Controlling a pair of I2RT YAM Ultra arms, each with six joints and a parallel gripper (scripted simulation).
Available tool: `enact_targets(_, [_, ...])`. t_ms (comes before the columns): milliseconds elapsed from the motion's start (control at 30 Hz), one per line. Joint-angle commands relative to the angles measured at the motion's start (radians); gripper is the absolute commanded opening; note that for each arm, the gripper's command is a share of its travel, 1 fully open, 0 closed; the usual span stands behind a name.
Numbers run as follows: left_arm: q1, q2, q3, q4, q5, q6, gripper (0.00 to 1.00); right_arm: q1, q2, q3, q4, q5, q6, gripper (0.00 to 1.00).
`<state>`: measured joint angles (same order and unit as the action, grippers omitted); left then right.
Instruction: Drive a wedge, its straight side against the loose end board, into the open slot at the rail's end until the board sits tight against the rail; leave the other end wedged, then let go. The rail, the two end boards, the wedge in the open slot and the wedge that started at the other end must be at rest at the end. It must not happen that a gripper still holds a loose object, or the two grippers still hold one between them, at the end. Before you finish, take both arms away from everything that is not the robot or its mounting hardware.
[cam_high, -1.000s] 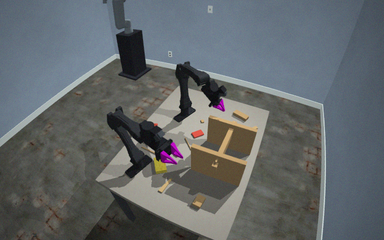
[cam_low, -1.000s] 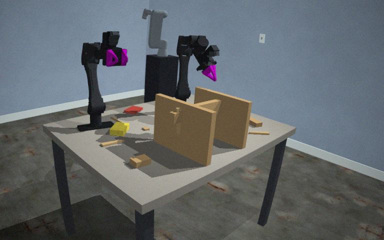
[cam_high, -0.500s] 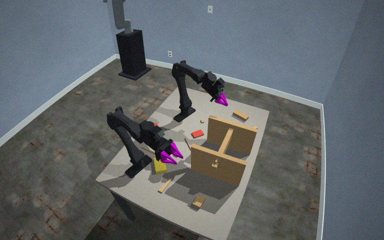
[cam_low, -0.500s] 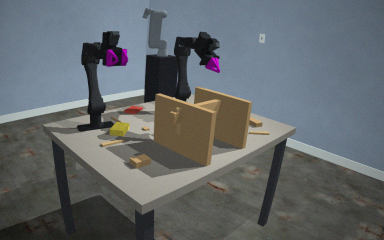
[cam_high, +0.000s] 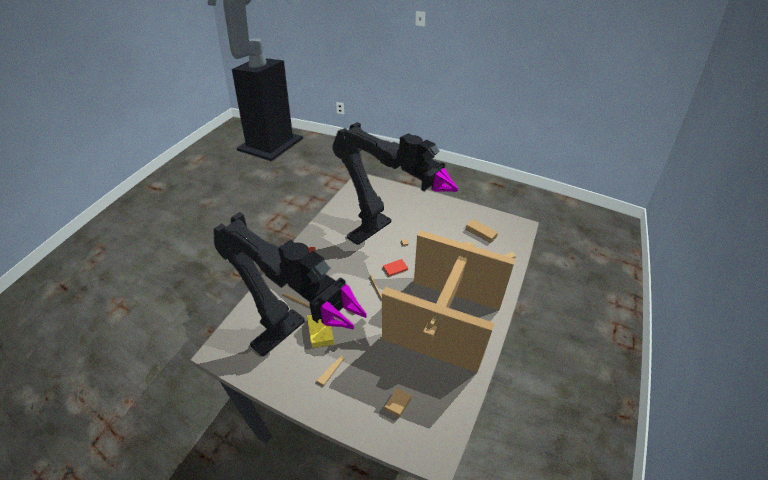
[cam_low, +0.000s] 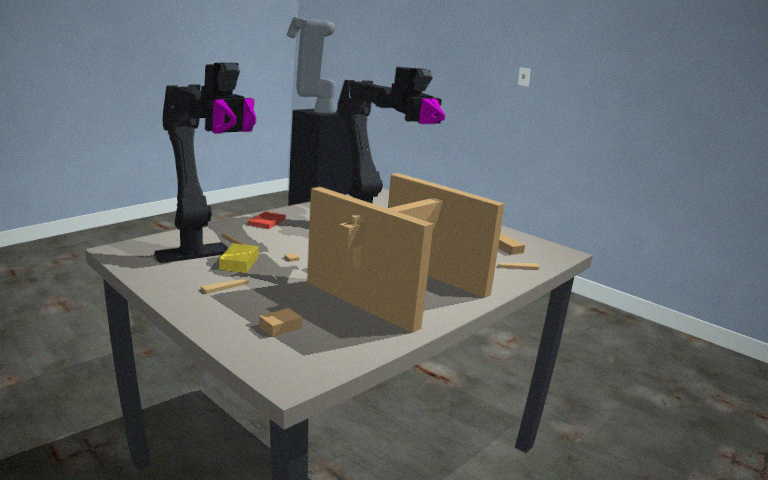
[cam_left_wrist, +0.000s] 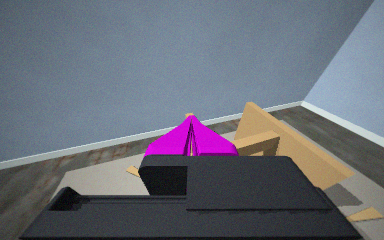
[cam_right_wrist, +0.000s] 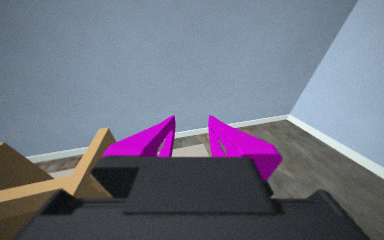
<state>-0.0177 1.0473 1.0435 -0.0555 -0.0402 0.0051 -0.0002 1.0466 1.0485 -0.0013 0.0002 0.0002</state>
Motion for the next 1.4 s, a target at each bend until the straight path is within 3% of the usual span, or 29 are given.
enact_targets(0, [0.031, -0.012, -0.030, 0.118, 0.065, 0.031, 0.00, 0.003, 0.010, 0.015, -0.006, 0.000, -0.005, 0.41])
enact_targets(233, [0.013, -0.015, 0.019, 0.089, 0.052, -0.011, 0.00, 0.005, 0.014, -0.004, 0.000, -0.001, -0.005, 0.41])
enact_targets(1367, [0.000, -0.023, 0.009, 0.058, 0.028, 0.008, 0.00, 0.009, -0.025, 0.005, 0.011, -0.004, -0.005, 0.41])
